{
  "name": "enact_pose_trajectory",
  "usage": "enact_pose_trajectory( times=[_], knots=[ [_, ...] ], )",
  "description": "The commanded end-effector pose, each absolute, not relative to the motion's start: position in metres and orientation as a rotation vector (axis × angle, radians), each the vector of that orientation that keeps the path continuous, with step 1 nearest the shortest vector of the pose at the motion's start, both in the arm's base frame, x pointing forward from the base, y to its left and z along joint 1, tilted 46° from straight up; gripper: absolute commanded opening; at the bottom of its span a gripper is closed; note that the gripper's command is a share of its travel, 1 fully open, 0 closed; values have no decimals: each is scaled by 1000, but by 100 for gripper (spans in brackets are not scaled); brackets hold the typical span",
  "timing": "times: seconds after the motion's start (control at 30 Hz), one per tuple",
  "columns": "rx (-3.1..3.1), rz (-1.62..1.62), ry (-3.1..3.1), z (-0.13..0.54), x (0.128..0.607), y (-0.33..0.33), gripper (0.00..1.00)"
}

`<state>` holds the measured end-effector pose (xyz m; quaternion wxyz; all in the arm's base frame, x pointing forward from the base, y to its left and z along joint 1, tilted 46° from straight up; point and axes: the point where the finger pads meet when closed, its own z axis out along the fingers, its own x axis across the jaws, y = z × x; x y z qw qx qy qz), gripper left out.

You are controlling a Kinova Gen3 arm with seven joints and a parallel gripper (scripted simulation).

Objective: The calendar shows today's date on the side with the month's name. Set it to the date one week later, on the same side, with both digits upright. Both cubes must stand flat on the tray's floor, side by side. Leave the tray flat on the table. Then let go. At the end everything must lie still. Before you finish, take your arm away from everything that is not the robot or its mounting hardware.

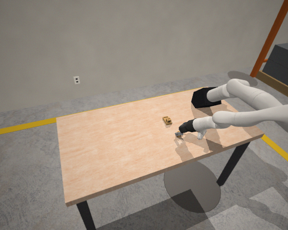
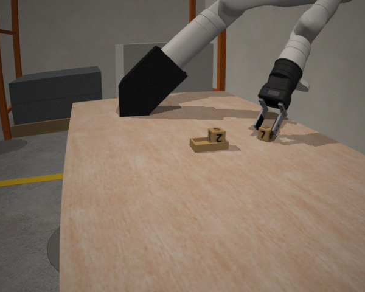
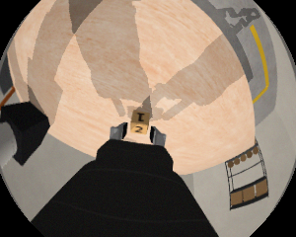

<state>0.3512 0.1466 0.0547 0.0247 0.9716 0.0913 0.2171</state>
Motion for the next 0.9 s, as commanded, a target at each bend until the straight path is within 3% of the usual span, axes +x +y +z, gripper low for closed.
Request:
enact_pose_trajectory(
  times=[0.0,0.87],
  knots=[
    [3009,678,280,51,353,154,87],
    [3010,676,278,46,354,158,87]
  ],
)
